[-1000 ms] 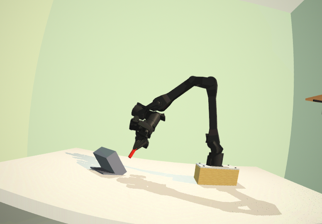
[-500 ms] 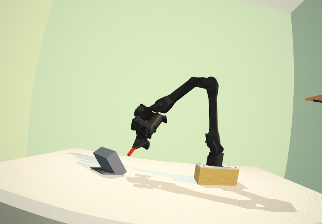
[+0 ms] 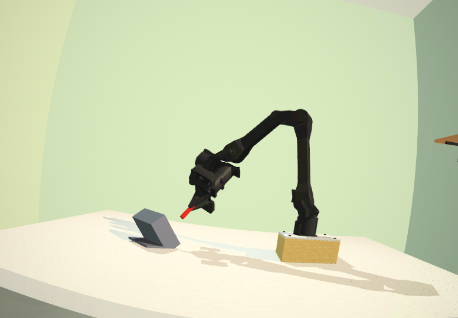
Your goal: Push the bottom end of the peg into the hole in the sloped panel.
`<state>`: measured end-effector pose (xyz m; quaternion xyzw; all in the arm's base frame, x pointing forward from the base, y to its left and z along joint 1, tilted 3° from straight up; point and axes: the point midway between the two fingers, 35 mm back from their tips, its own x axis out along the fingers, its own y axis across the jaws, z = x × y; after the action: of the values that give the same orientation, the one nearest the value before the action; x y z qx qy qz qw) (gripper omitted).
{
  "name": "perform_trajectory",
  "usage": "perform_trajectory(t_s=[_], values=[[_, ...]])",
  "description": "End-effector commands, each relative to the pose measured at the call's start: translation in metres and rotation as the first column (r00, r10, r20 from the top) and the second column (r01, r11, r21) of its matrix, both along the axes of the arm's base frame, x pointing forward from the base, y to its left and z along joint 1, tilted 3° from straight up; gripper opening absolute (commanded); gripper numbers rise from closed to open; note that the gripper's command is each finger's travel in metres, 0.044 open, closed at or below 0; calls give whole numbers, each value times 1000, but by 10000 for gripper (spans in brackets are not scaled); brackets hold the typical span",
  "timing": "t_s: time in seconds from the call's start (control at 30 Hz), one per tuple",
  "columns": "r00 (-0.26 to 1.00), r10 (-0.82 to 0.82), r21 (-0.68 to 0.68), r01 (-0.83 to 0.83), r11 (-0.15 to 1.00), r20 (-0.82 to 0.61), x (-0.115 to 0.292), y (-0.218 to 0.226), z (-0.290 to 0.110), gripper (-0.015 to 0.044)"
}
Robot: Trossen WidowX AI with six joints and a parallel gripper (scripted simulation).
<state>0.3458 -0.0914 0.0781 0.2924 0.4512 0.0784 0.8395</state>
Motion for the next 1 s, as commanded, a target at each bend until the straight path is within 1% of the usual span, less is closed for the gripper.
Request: perform_trajectory(t_s=[0.0, 0.43, 0.97], values=[[1000, -22, 22, 21, 1000, 13, -3, -4, 1, 0], [996, -74, 65, 70, 995, 53, -5, -16, 4, 0], [992, -100, 85, 93, 992, 74, 12, -14, -9, 0]])
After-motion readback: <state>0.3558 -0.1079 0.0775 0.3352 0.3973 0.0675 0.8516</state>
